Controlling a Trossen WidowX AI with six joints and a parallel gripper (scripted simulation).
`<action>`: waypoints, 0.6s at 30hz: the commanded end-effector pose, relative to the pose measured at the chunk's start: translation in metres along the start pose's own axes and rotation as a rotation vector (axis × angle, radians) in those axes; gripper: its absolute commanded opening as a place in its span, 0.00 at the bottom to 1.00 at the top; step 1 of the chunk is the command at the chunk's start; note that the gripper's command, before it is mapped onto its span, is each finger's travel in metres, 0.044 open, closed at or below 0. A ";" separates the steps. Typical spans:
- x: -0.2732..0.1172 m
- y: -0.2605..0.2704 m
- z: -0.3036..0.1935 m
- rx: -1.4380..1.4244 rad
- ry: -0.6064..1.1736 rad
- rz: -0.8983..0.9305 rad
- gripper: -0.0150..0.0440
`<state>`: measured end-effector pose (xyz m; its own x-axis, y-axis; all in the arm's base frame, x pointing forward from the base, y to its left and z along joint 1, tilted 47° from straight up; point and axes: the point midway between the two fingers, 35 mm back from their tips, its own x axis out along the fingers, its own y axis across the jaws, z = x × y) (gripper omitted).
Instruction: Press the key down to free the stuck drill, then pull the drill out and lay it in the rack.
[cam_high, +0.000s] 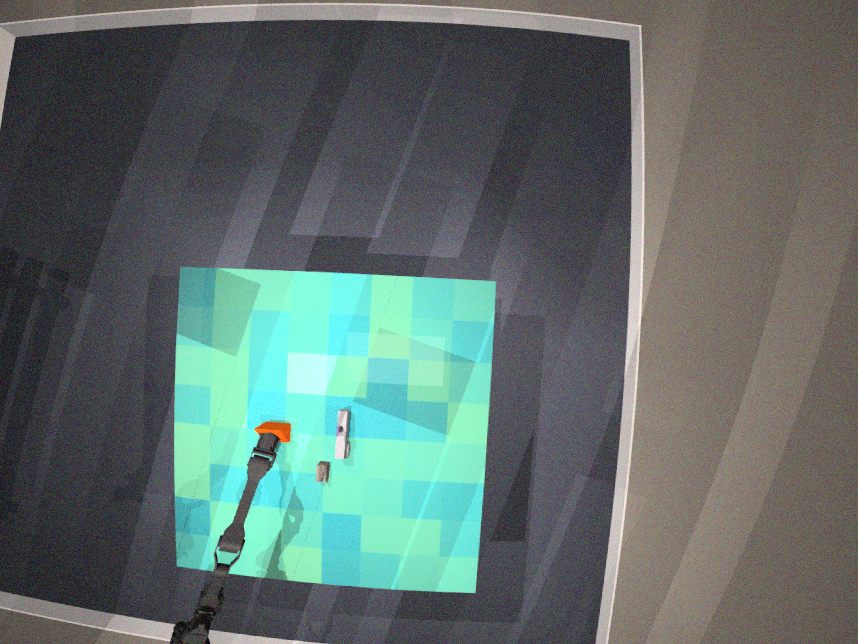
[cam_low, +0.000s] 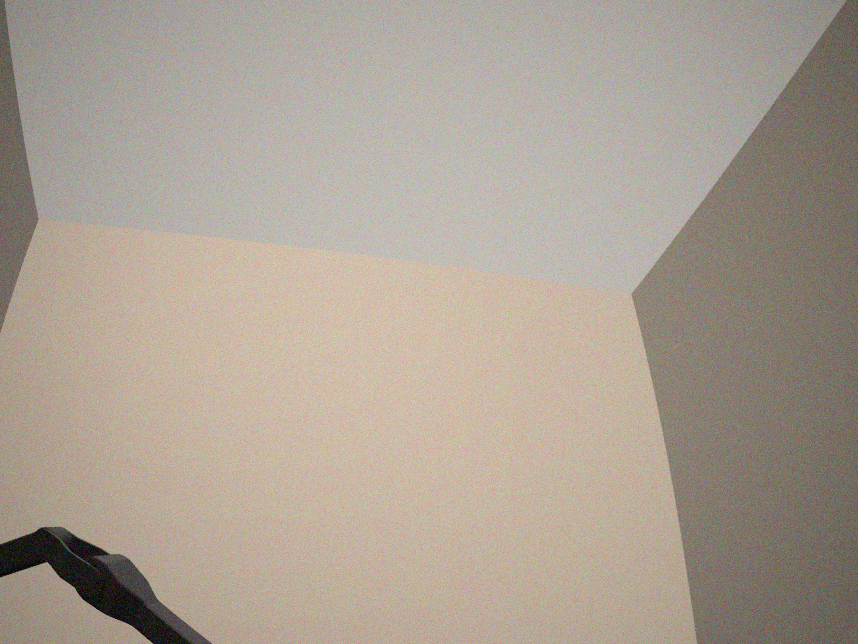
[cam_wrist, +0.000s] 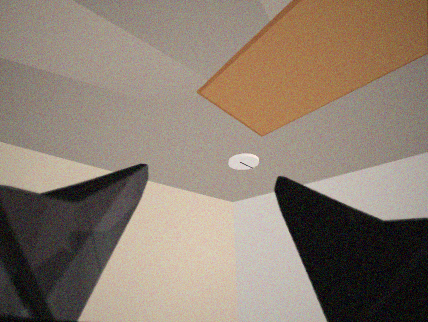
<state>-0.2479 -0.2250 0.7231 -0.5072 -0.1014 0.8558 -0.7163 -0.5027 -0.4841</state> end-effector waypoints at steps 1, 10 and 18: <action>0.000 0.000 0.000 0.000 0.000 0.000 0.89; -0.001 0.002 0.003 0.005 -0.006 0.008 0.49; -0.030 0.032 0.074 0.104 -0.132 0.174 0.25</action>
<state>-0.2327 -0.2663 0.7108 -0.5317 -0.2099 0.8205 -0.6346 -0.5429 -0.5501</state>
